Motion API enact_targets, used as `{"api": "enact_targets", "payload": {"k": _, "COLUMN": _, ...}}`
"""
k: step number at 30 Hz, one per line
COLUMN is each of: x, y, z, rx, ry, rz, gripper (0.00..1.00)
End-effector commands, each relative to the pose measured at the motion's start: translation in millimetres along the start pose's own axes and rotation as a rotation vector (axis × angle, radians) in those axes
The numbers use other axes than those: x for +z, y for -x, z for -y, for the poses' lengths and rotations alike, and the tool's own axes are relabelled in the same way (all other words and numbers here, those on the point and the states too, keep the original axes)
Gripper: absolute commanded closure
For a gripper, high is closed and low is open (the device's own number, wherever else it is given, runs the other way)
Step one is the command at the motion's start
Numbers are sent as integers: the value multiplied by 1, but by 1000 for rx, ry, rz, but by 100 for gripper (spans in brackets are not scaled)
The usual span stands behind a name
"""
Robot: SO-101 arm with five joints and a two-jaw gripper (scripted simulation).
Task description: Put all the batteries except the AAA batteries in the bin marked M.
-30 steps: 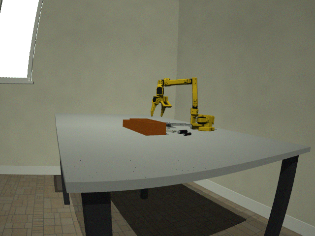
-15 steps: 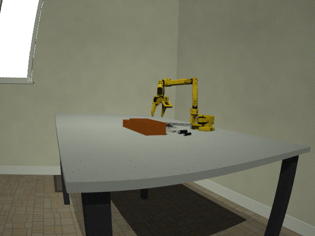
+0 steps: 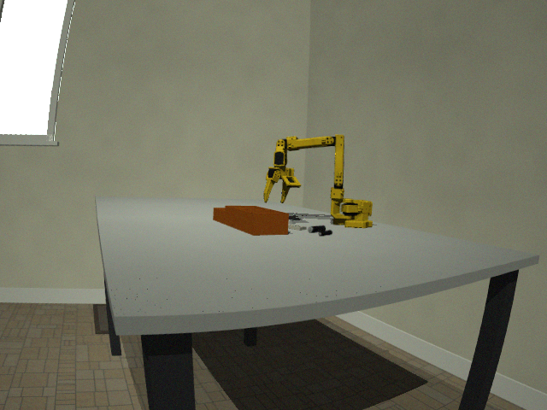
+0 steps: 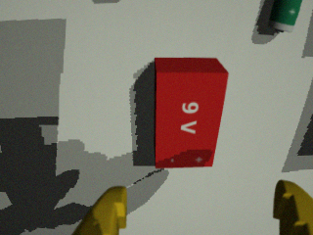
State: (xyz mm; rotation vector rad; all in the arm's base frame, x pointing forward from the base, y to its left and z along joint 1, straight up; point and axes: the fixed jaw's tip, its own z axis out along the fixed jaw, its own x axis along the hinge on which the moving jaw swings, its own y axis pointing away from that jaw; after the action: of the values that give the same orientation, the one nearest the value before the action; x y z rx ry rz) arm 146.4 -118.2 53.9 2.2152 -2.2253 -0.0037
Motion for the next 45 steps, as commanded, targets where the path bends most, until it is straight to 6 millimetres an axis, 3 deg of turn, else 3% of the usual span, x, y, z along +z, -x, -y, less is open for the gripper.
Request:
{"api": "enact_targets", "payload": {"k": 1, "x": -6, "y": -5, "z": 3, "rx": 4, "ry": -48, "rz": -35, "gripper": 70}}
{"api": "enact_targets", "payload": {"k": 28, "x": 42, "y": -6, "z": 5, "rx": 4, "ry": -48, "rz": -35, "gripper": 70}}
{"api": "enact_targets", "payload": {"k": 45, "x": 47, "y": -6, "z": 5, "rx": 4, "ry": -48, "rz": -35, "gripper": 70}}
